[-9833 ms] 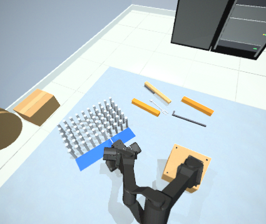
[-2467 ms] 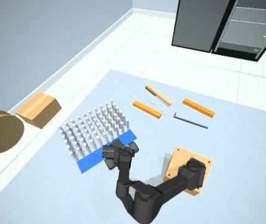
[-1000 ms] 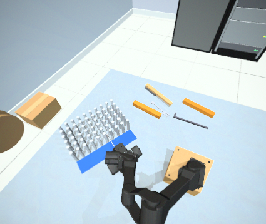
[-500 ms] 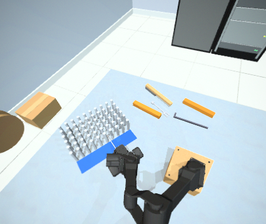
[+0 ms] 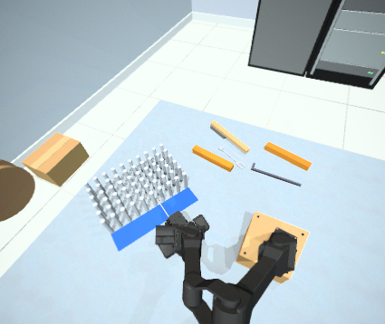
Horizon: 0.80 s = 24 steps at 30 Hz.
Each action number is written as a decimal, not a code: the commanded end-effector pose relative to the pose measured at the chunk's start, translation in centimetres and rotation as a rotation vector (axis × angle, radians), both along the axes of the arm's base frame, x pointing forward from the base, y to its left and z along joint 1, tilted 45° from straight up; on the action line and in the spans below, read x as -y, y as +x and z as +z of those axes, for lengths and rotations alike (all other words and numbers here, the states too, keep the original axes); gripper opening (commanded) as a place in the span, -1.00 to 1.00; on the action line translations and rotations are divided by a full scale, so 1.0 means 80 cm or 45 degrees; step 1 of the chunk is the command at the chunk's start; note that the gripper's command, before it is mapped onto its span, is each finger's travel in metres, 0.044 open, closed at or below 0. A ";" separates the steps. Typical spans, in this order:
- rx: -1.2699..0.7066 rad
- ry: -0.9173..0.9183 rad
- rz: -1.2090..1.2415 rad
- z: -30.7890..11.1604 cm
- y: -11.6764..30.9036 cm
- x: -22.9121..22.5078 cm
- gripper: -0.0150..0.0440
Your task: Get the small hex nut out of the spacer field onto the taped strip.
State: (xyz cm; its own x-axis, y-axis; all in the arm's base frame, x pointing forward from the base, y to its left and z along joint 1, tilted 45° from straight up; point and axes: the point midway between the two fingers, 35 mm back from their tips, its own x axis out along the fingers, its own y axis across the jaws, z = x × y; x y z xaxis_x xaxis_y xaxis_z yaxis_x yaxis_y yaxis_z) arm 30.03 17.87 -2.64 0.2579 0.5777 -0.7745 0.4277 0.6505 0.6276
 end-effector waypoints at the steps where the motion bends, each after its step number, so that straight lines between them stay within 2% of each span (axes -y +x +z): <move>1: 0.000 -0.006 -0.007 0.000 -0.004 0.001 -0.49; 24: -0.002 -0.006 -0.007 0.007 -0.022 -0.005 -0.49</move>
